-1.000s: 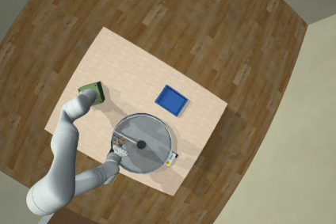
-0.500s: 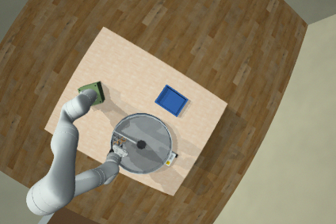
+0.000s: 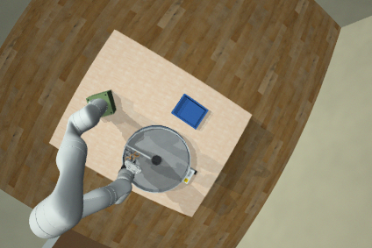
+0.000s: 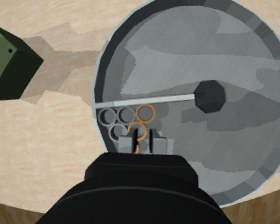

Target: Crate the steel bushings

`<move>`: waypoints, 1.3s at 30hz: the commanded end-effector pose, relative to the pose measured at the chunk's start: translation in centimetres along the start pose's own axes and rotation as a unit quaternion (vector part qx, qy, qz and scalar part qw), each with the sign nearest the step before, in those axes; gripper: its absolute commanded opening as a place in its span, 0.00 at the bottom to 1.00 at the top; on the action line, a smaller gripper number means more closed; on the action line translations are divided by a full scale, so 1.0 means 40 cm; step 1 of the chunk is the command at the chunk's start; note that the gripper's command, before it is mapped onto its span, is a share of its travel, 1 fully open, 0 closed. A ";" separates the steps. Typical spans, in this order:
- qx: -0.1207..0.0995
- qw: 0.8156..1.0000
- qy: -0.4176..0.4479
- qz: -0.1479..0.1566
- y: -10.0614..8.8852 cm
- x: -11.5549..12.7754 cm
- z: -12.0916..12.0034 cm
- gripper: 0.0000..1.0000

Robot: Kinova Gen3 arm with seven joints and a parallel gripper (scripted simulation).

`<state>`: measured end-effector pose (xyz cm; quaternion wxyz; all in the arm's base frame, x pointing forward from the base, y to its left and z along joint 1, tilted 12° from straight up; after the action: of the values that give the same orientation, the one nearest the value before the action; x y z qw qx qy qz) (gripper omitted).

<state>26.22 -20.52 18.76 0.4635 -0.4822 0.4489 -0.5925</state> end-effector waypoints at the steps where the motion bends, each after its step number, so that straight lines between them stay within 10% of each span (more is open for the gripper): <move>1: 0.001 1.000 0.000 0.000 -0.001 0.000 0.001 0.42; 39: 0.001 1.000 0.000 0.000 -0.001 0.000 0.001 0.40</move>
<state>26.22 -20.52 18.76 0.4635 -0.4822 0.4489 -0.5925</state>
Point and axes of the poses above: the point where the finger pads meet when closed, its own y axis out along the fingers, its own z axis across the jaws, x = y × z, the point moved 9 cm from there along -y, back along the fingers, and after that the axes turned 13 degrees about -y, right-handed, at the moved point
